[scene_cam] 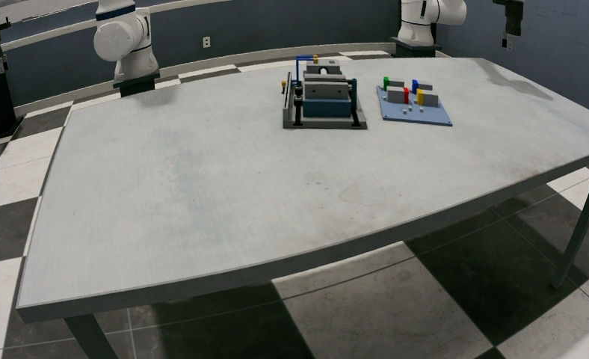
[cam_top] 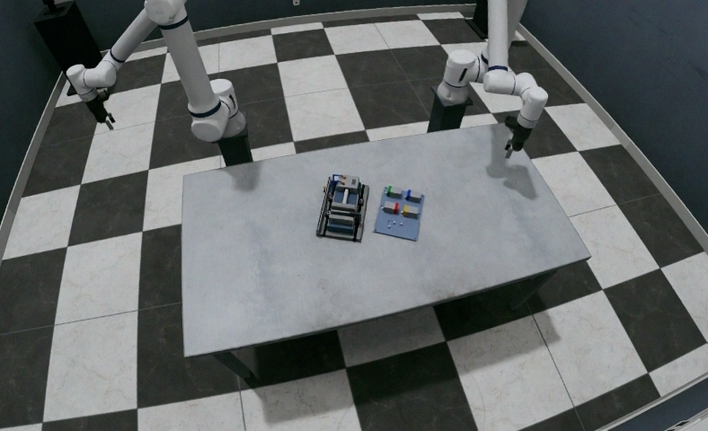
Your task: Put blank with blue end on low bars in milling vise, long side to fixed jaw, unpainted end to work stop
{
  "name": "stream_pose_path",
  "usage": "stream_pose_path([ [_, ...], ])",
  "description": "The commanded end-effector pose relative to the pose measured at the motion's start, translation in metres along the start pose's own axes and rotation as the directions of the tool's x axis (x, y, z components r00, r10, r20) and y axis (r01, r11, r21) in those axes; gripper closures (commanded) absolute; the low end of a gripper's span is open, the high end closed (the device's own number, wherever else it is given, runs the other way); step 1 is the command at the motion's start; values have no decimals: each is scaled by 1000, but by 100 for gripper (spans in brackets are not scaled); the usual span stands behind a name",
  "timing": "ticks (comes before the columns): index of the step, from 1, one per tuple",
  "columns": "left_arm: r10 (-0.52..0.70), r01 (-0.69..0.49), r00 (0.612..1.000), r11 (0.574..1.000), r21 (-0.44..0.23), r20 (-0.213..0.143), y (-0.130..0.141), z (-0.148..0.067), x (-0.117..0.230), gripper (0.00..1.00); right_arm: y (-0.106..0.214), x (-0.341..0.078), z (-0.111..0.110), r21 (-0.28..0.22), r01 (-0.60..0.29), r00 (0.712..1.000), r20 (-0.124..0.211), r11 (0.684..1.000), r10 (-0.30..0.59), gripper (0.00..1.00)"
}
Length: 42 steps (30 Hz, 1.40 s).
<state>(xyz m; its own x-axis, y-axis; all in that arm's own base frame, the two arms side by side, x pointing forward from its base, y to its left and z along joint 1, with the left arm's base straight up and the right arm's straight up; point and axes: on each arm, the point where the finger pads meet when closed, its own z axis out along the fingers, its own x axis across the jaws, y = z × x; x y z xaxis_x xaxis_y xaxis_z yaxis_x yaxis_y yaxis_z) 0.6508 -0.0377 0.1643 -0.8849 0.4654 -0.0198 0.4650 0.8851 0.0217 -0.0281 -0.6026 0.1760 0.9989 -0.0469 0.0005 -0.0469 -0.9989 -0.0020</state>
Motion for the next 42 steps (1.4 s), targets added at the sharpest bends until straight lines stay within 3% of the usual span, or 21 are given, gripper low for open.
stream_pose_path([
  [1,5,-5,1000,1000,8,-6,-9,-4,-7,0,1,0,-1,-2,0,1000,0,1000,0,0],
  [42,15,-15,1000,1000,22,-18,-97,-35,-71,0,1,0,-1,-2,0,1000,0,1000,0,0],
])
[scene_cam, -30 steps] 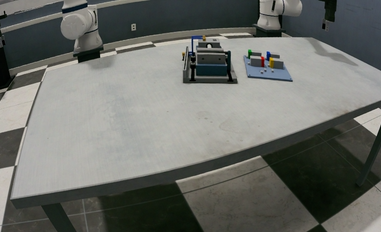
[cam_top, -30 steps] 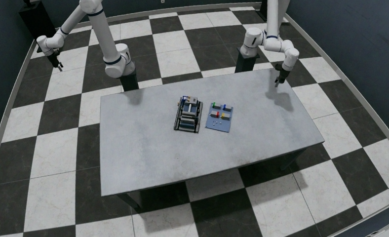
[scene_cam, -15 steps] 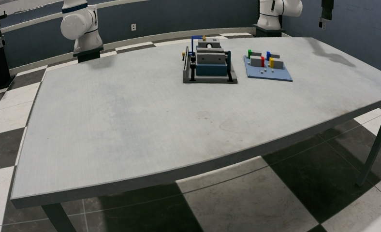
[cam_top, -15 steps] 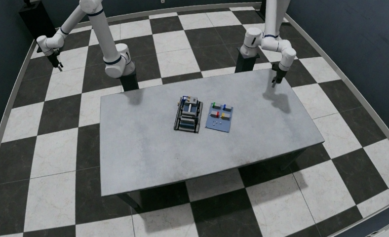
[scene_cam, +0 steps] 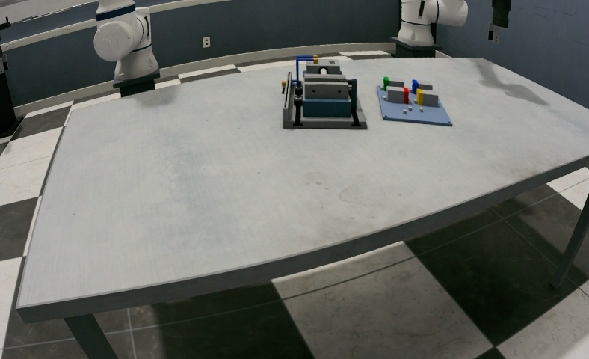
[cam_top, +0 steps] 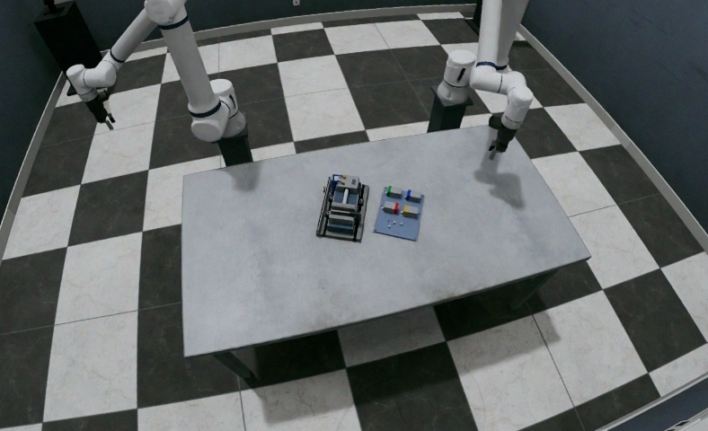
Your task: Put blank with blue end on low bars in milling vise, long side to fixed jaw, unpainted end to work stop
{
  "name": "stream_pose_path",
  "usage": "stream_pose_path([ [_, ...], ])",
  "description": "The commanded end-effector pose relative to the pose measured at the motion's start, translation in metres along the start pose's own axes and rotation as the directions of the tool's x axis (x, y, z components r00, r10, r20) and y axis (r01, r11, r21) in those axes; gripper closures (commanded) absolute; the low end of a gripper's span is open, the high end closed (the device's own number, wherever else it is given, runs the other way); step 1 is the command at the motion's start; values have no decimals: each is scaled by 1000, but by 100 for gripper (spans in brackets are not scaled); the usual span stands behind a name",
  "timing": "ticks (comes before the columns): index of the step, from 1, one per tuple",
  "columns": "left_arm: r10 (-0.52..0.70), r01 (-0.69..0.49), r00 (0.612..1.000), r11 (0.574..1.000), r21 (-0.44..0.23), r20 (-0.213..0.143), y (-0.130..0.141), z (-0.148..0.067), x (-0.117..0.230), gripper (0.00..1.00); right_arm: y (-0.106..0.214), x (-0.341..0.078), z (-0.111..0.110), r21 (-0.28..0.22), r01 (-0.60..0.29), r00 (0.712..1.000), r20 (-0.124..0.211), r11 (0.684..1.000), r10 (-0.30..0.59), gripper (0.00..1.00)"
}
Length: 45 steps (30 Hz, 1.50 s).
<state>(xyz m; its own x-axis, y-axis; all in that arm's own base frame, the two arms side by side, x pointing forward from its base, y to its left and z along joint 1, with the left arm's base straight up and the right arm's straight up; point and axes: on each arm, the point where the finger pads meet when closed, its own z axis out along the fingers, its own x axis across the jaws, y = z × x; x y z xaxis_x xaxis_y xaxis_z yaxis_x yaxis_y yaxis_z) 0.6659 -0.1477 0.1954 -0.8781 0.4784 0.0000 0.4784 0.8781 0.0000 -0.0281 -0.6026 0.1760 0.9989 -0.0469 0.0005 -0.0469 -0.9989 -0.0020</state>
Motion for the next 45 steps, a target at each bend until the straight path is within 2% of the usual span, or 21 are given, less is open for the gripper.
stream_pose_path([
  [1,0,0,1000,1000,0,1,-10,-4,-8,0,1,0,-1,-2,0,1000,0,1000,0,0],
  [45,0,0,1000,1000,0,1,-99,-35,-74,0,1,0,-1,-2,0,1000,0,1000,0,0],
])
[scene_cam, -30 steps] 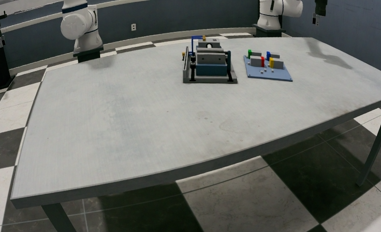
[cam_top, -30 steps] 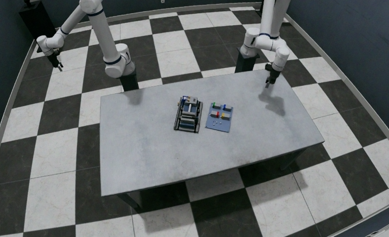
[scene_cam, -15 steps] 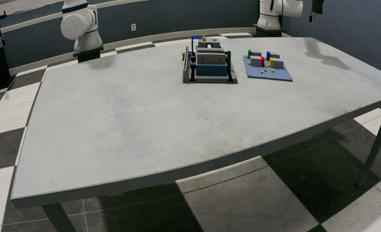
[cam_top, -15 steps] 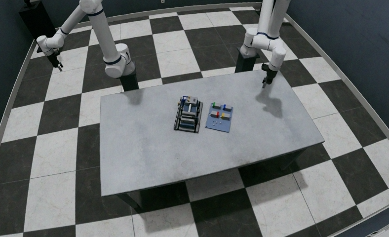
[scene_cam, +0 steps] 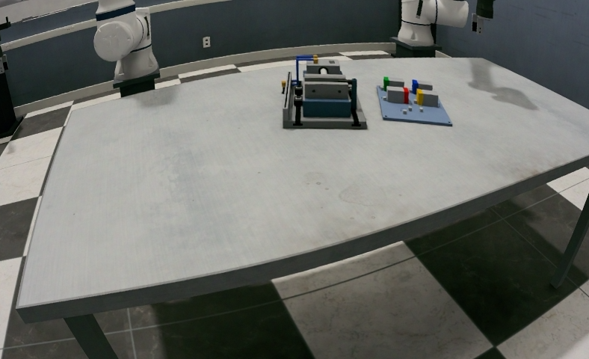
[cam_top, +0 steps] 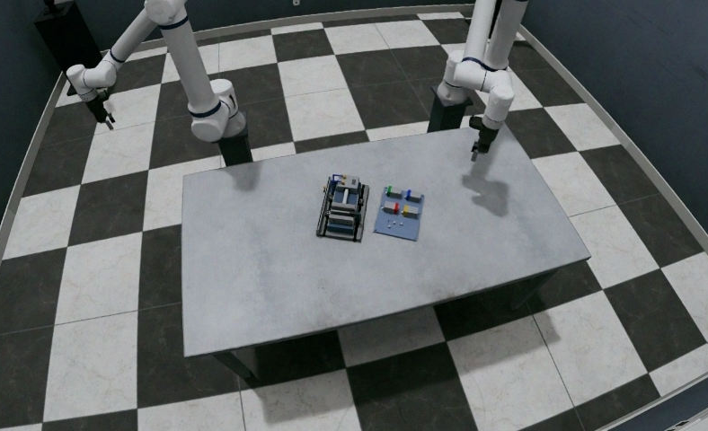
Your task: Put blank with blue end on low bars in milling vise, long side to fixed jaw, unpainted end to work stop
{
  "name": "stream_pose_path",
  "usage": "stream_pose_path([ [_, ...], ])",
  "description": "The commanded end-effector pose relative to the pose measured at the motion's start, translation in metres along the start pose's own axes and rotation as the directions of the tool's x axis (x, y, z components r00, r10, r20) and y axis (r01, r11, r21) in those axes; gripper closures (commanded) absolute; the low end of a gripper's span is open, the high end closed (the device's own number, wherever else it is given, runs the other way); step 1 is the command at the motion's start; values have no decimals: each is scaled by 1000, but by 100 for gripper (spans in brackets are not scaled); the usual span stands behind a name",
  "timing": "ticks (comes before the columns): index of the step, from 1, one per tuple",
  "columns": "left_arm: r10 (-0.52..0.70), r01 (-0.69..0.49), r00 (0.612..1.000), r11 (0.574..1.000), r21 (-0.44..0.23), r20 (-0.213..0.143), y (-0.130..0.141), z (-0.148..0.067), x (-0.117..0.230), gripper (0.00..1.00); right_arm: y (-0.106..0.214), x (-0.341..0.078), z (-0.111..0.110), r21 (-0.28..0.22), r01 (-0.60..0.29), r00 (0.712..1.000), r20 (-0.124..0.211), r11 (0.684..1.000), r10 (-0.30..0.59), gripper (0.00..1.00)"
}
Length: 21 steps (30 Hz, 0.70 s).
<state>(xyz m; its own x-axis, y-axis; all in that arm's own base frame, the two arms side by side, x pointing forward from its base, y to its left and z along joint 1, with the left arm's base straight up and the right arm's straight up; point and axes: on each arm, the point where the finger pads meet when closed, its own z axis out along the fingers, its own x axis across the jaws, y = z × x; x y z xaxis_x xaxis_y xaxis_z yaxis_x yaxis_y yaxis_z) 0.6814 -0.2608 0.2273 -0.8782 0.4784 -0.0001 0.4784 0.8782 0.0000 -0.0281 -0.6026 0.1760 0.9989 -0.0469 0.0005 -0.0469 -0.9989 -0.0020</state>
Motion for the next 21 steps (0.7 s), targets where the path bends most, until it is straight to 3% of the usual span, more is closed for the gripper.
stream_pose_path([
  [1,0,0,1000,1000,0,1,-9,-4,-8,0,1,0,-1,-2,0,1000,0,1000,0,0],
  [21,0,0,1000,1000,0,2,-52,-19,-39,0,1,0,-1,-2,0,1000,0,1000,0,0],
])
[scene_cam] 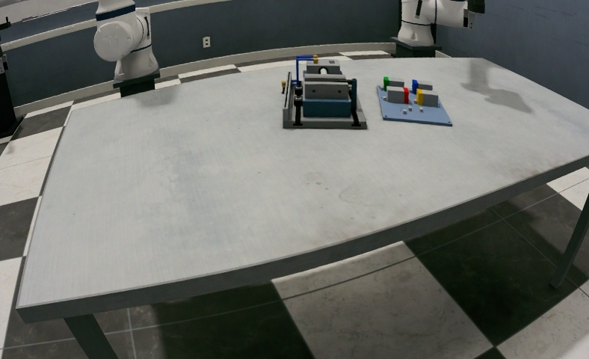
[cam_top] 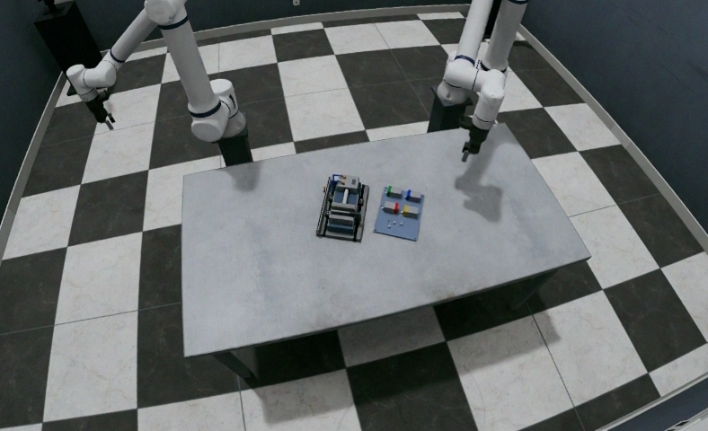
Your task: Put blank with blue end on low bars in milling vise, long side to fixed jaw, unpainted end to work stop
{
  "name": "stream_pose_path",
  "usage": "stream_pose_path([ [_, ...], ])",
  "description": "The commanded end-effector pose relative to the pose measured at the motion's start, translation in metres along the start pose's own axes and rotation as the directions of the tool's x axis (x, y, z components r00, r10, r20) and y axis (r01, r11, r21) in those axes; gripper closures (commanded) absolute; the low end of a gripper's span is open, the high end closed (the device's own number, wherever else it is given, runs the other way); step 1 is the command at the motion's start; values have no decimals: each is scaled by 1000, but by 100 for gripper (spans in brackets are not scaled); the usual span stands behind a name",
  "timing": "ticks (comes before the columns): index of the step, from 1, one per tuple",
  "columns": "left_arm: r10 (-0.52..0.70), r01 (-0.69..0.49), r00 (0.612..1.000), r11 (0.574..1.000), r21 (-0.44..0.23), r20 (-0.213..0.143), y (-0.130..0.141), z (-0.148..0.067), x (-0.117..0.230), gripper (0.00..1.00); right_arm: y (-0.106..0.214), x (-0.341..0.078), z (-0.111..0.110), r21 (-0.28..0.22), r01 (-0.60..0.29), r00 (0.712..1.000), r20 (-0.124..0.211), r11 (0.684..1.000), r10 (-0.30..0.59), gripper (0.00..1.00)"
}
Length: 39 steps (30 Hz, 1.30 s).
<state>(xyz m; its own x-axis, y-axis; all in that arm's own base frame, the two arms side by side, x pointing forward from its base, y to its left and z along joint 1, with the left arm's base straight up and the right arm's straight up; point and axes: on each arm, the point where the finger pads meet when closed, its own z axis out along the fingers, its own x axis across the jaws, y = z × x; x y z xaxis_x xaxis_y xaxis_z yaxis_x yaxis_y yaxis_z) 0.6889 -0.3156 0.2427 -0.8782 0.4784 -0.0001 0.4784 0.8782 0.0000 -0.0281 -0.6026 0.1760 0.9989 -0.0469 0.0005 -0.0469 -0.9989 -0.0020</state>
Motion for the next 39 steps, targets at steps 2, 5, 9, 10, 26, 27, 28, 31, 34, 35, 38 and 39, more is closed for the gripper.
stream_pose_path([
  [2,0,0,1000,1000,0,2,-12,-5,-9,0,1,0,-1,-2,0,1000,0,1000,0,0],
  [5,0,0,1000,1000,0,2,-17,-7,-13,0,1,0,-1,-2,0,1000,0,1000,0,0],
  [9,0,0,1000,1000,0,2,-24,-9,-18,0,1,0,-1,-2,0,1000,0,1000,0,0],
  [10,0,0,1000,1000,0,2,-26,-10,-20,0,1,0,-1,-2,0,1000,0,1000,0,0],
  [26,0,0,1000,1000,0,2,-59,-21,-44,0,1,0,-1,-2,0,1000,0,1000,0,0],
  [27,0,0,1000,1000,0,2,-61,-22,-46,0,1,0,-1,-2,0,1000,0,1000,0,0],
  [28,0,0,1000,1000,0,2,-64,-23,-48,0,1,0,-1,-2,0,1000,0,1000,0,0],
  [31,0,0,1000,1000,0,2,-71,-26,-53,0,1,0,-1,-2,0,1000,0,1000,0,0],
  [34,0,0,1000,1000,0,2,-78,-28,-58,0,1,0,-1,-2,0,1000,0,1000,0,0],
  [35,0,0,1000,1000,0,2,-80,-29,-60,0,1,0,-1,-2,0,1000,0,1000,0,0],
  [38,0,0,1000,1000,0,2,-87,-31,-65,0,1,0,-1,-2,0,1000,0,1000,0,0],
  [39,0,0,1000,1000,0,2,-87,-31,-65,0,1,0,-1,-2,0,1000,0,1000,0,0],
])
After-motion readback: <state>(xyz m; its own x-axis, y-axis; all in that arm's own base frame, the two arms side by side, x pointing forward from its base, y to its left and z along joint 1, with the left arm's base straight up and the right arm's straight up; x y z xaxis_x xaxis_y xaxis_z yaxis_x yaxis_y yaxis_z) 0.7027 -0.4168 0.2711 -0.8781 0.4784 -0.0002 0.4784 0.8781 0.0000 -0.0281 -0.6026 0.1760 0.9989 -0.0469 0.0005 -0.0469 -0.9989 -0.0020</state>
